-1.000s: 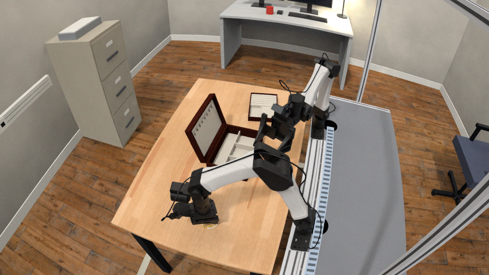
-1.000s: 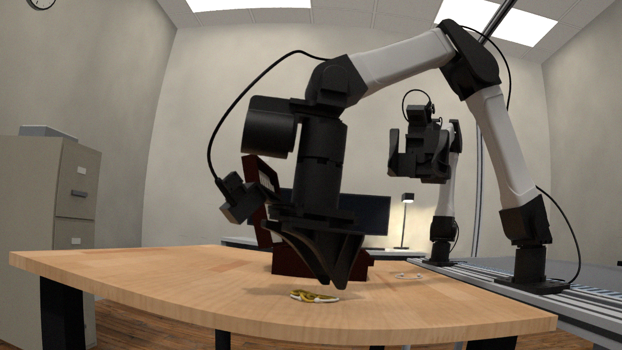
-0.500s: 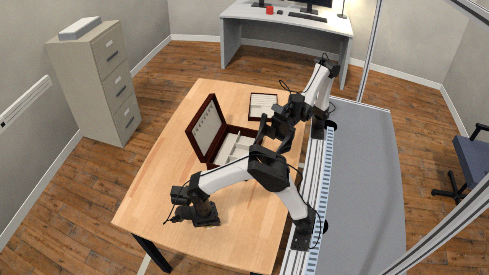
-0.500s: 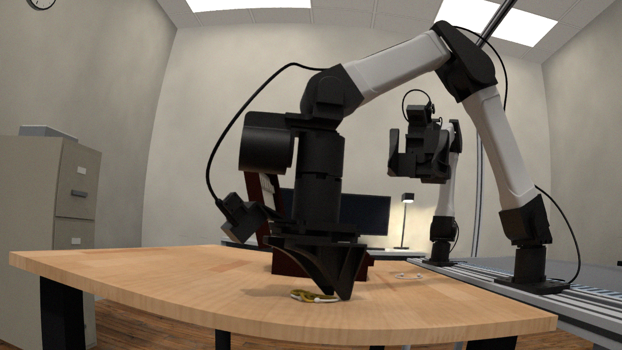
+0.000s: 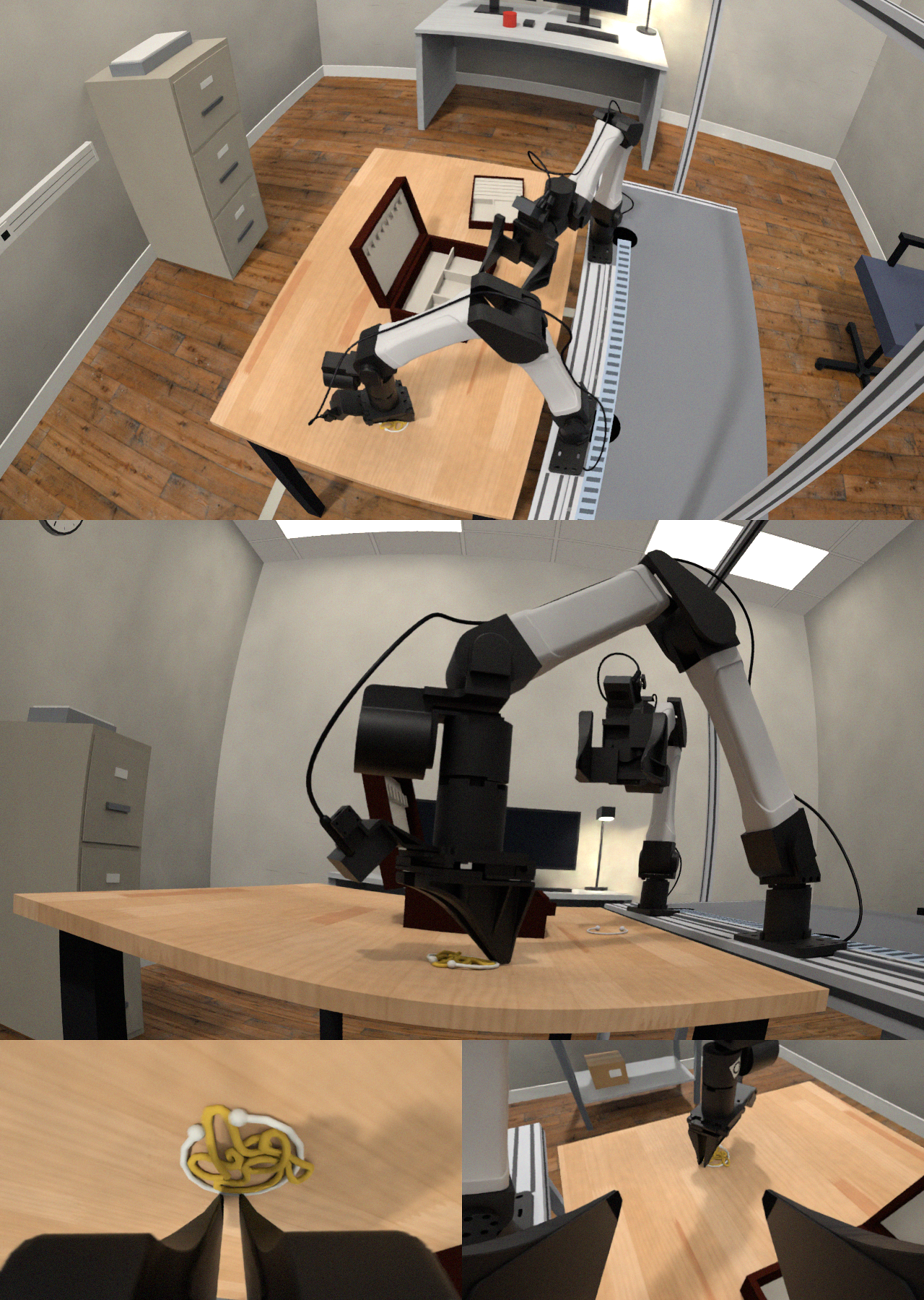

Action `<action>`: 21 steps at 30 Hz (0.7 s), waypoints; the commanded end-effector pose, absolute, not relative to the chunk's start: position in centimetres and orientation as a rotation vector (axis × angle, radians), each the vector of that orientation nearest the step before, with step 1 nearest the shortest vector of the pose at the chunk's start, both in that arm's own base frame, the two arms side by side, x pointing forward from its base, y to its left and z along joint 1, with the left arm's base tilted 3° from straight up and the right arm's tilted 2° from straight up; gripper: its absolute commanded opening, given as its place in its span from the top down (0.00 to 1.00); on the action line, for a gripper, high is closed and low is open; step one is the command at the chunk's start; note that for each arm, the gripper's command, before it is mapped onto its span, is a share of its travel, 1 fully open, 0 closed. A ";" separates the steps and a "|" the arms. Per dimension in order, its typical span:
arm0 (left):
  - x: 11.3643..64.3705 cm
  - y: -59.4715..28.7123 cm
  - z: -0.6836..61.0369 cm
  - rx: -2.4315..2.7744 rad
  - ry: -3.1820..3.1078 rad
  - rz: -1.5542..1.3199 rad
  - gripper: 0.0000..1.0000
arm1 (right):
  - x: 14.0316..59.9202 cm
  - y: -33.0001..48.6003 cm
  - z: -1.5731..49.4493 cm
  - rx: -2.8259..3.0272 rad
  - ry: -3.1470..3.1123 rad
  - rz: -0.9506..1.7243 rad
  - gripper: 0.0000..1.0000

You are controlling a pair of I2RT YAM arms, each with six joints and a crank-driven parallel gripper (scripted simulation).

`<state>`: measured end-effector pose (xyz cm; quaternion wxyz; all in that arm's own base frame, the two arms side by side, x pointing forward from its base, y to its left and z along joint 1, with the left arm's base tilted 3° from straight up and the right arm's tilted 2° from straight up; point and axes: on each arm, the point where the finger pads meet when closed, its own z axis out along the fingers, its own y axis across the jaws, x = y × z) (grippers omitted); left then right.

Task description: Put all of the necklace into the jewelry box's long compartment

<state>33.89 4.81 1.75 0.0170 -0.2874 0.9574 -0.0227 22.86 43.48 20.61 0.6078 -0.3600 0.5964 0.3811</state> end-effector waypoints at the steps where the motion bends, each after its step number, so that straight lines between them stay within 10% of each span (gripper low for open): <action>1: 33.6 5.6 0.3 -0.926 2.979 -0.034 0.92 | 23.3 43.7 20.6 -0.806 1.373 0.879 0.00; 11: 33.6 5.4 0.3 -0.928 2.978 -0.034 1.00 | 23.3 43.7 20.6 -0.806 1.373 0.879 0.00; 17: 35.0 7.5 2.3 -0.805 2.882 0.016 0.58 | 23.3 43.7 20.6 -0.806 1.373 0.879 0.00; 21: 36.6 8.2 5.3 -0.621 2.838 0.055 0.58 | 23.3 43.7 20.6 -0.806 1.373 0.879 0.00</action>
